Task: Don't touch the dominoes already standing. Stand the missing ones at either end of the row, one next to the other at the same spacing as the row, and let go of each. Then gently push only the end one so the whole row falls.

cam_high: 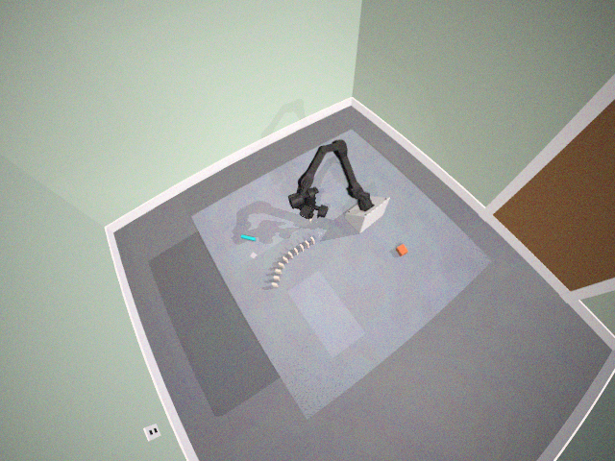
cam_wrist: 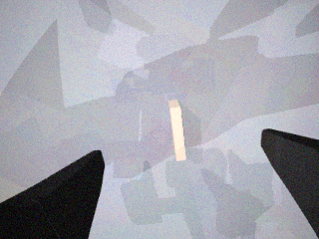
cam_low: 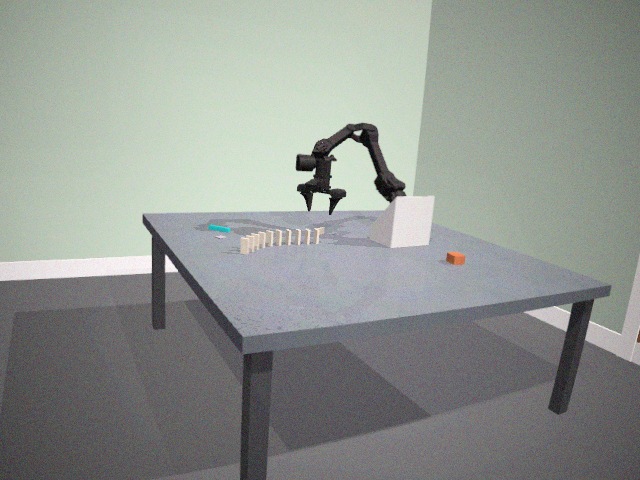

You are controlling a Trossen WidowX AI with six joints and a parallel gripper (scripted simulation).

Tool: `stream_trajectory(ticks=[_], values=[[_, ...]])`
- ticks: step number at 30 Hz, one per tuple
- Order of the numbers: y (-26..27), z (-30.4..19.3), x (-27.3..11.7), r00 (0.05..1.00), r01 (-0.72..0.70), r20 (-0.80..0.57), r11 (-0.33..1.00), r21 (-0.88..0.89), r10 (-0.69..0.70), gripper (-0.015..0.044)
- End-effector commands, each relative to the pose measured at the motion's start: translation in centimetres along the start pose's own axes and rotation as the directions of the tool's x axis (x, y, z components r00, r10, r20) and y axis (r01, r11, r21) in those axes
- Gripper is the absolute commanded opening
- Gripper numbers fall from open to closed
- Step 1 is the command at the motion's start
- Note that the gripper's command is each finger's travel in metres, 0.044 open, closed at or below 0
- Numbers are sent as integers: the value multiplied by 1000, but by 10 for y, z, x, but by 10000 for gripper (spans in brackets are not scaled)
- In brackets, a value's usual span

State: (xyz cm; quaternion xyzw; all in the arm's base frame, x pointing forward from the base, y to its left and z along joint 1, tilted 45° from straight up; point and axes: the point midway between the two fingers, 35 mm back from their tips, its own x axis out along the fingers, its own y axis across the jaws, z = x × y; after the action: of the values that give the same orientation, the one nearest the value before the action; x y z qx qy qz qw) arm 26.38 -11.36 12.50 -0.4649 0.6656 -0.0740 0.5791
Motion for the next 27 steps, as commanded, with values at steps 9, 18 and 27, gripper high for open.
stream_trajectory(ticks=[9, 18, 27], values=[[0, -4, 66, 1000, 3, -7, 1000, -20, -4, 440], [-3, -3, 74, 1000, 4, -7, 1000, -20, -4, 440], [-3, -3, 82, 1000, 4, -7, 1000, -20, -4, 440]])
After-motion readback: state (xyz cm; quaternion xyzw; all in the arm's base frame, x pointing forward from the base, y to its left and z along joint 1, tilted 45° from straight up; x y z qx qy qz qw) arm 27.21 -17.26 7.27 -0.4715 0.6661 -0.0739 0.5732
